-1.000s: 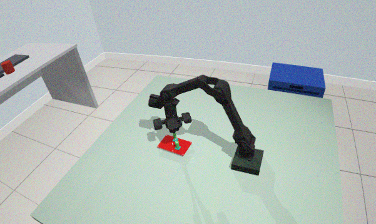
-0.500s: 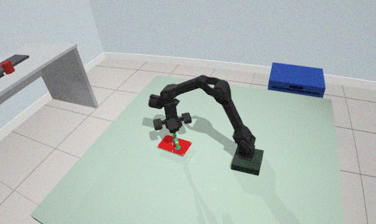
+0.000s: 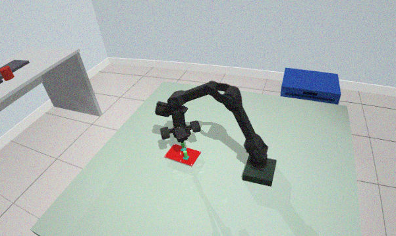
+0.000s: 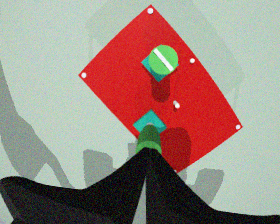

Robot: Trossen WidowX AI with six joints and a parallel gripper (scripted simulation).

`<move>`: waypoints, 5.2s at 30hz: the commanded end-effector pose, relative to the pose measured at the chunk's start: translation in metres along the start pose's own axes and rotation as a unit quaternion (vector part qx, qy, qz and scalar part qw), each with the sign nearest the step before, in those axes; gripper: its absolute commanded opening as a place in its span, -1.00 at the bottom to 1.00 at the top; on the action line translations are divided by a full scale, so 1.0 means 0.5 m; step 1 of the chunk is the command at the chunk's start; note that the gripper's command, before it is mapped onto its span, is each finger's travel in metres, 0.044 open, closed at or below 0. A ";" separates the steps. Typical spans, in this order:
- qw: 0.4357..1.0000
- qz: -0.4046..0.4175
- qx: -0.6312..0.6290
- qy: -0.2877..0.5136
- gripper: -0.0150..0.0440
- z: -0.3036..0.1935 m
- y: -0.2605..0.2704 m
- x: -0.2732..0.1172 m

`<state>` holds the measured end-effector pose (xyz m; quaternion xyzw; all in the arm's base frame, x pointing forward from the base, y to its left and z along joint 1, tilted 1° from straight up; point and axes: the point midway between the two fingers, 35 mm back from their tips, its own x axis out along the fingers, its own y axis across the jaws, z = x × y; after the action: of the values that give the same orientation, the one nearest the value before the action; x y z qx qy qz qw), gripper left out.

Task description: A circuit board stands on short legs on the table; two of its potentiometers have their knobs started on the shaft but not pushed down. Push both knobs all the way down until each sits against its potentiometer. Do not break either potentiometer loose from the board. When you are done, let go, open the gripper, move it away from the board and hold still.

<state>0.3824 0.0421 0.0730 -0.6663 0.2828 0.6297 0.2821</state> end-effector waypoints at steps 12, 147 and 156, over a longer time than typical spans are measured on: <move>1.000 0.006 -0.002 -0.006 -0.49 0.000 -0.001 0.023; 1.000 0.007 -0.001 -0.006 0.58 0.041 0.037 -0.041; 1.000 0.009 -0.002 -0.009 1.00 0.192 0.198 -0.070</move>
<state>0.2702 0.0472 0.1039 -0.6614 0.2826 0.6376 0.2759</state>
